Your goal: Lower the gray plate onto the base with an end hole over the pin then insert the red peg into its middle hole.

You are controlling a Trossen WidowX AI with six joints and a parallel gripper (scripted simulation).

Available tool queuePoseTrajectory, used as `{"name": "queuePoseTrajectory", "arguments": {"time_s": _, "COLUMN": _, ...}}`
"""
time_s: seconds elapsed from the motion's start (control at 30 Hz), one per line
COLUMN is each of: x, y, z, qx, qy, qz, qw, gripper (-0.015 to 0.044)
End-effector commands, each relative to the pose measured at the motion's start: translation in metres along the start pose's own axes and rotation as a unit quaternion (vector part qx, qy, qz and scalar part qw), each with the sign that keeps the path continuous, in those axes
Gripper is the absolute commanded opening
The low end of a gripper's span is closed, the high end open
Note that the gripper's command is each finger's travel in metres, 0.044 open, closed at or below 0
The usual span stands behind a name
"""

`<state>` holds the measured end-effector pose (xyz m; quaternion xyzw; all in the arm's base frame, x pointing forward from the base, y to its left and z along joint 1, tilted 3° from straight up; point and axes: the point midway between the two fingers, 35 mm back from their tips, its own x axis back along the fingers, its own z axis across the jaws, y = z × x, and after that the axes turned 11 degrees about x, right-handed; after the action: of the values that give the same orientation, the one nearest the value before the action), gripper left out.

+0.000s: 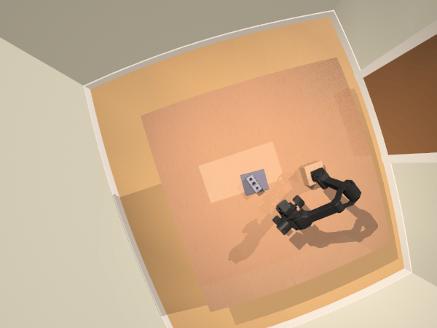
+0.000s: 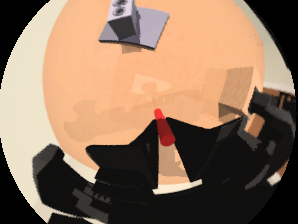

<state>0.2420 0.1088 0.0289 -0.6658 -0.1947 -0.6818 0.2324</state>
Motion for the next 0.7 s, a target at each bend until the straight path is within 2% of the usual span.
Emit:
{"name": "queuePoseTrajectory", "arguments": {"time_s": 0.0, "x": 0.01, "y": 0.0, "z": 0.002, "qx": 0.001, "qy": 0.001, "qz": 0.001, "qw": 1.0, "gripper": 0.0}}
{"name": "queuePoseTrajectory", "arguments": {"time_s": 0.47, "x": 0.054, "y": 0.001, "z": 0.005, "qx": 0.001, "qy": 0.002, "qz": 0.001, "qw": 1.0, "gripper": 0.0}}
{"name": "queuePoseTrajectory", "arguments": {"time_s": 0.67, "x": 0.048, "y": 0.013, "z": 0.008, "qx": 0.0, "qy": 0.0, "qz": -0.001, "qw": 1.0, "gripper": 0.0}}
